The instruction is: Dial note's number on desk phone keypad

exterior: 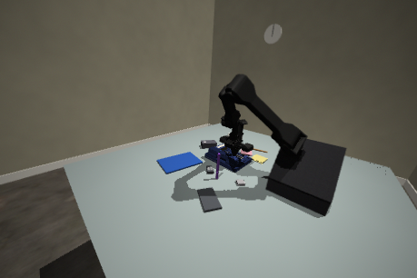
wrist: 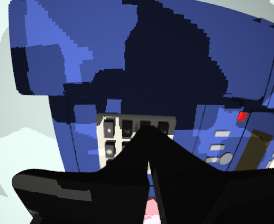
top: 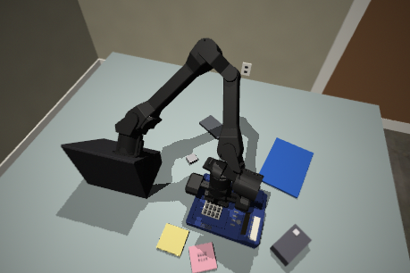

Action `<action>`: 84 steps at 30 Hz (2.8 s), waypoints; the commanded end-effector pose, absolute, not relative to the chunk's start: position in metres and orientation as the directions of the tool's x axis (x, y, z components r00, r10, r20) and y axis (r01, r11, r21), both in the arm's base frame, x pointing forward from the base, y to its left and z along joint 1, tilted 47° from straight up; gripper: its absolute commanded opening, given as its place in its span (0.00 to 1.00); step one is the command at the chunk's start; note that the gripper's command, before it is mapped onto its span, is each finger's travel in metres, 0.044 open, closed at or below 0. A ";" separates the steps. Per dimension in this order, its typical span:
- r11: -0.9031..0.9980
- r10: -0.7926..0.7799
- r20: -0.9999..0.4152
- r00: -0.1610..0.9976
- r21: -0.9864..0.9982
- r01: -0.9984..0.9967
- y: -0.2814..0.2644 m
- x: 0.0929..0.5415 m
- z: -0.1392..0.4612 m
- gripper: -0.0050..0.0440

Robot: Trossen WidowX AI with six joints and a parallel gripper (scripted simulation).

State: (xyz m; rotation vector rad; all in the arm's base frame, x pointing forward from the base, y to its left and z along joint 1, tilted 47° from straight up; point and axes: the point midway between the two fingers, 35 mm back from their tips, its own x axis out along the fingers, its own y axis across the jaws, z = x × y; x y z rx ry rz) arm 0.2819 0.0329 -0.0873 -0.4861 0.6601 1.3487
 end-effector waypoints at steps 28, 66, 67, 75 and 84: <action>0.167 0.727 -0.682 0.083 0.058 -0.984 0.030 0.281 -0.084 0.00; 0.167 0.727 -0.682 0.083 0.058 -0.984 0.019 0.290 -0.102 0.00; 0.167 0.727 -0.682 0.083 0.058 -0.984 0.020 0.290 -0.102 0.00; 0.167 0.727 -0.682 0.083 0.058 -0.984 0.020 0.290 -0.102 0.00; 0.167 0.727 -0.682 0.083 0.058 -0.984 0.020 0.290 -0.102 0.00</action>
